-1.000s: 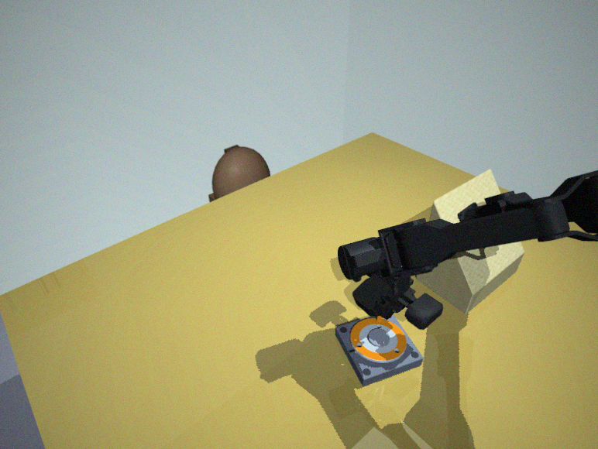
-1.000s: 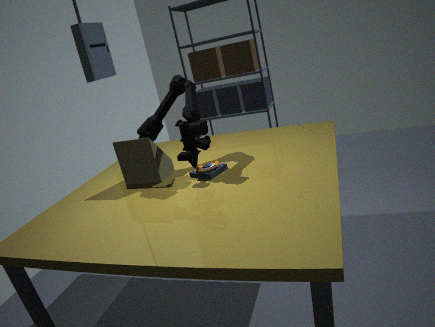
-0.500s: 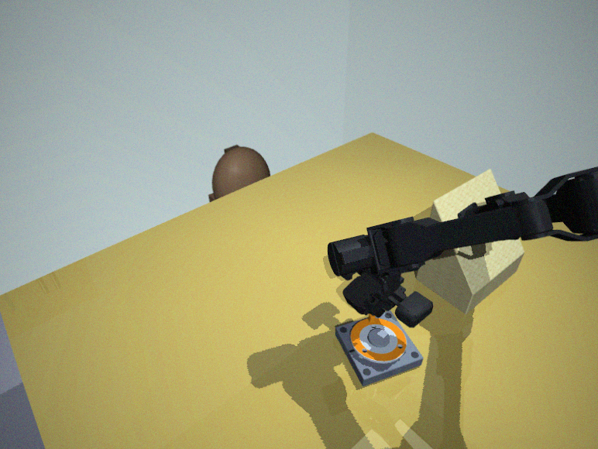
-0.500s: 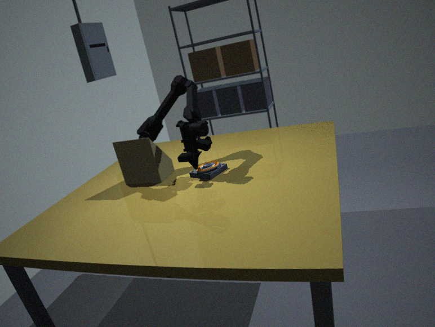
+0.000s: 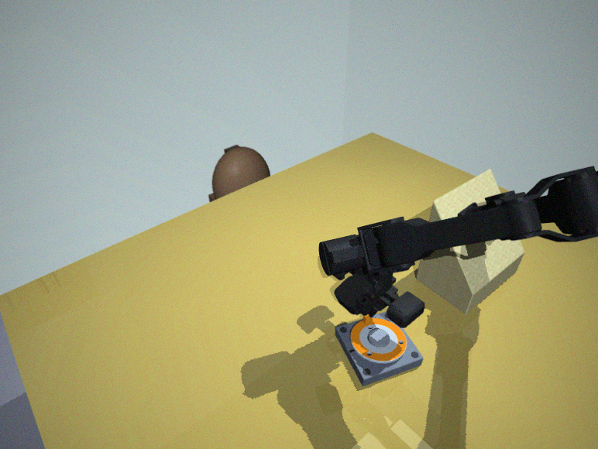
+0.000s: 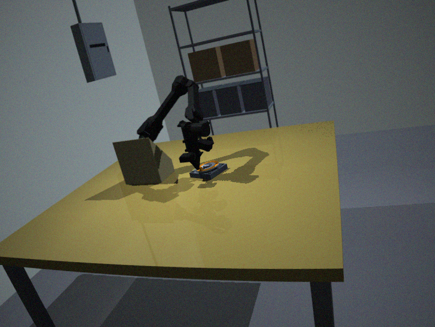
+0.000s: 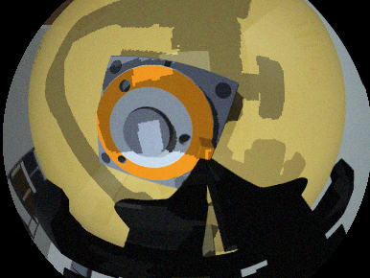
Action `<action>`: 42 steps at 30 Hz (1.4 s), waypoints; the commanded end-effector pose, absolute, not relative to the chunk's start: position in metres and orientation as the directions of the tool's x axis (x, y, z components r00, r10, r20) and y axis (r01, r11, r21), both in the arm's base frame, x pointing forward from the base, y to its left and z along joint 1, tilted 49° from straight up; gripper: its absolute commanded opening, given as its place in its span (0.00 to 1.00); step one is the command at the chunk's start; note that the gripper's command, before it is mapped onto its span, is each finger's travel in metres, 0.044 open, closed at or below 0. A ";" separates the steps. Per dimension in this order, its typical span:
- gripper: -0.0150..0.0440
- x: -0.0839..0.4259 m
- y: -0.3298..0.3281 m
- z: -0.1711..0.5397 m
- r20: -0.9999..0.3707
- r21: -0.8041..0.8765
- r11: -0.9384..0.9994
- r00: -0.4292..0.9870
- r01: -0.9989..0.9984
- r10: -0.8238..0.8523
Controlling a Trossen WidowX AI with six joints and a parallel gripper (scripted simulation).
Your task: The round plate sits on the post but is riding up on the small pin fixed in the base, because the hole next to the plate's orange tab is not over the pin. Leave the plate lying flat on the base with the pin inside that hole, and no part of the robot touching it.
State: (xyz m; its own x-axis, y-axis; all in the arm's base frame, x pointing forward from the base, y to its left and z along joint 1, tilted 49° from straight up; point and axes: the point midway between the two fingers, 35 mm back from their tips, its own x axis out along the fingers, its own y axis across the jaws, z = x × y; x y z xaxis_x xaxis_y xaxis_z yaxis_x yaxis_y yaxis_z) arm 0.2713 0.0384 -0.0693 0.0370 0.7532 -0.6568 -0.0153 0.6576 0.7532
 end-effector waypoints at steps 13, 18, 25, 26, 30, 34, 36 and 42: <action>0.25 0.288 0.032 -0.070 -0.659 0.750 0.661 0.046 -0.032 0.751; 0.25 0.292 0.031 -0.070 -0.659 0.750 0.661 0.047 -0.032 0.751; 0.25 0.297 0.030 -0.070 -0.659 0.750 0.661 0.047 -0.032 0.751; 0.25 0.298 0.030 -0.070 -0.659 0.750 0.661 0.047 -0.032 0.751; 0.25 0.301 0.030 -0.069 -0.659 0.750 0.661 0.047 -0.032 0.751; 0.25 0.305 0.031 -0.069 -0.659 0.750 0.661 0.047 -0.032 0.751; 0.25 0.307 0.031 -0.069 -0.659 0.750 0.661 0.047 -0.032 0.751; 0.25 0.313 0.031 -0.067 -0.659 0.750 0.661 0.047 -0.033 0.751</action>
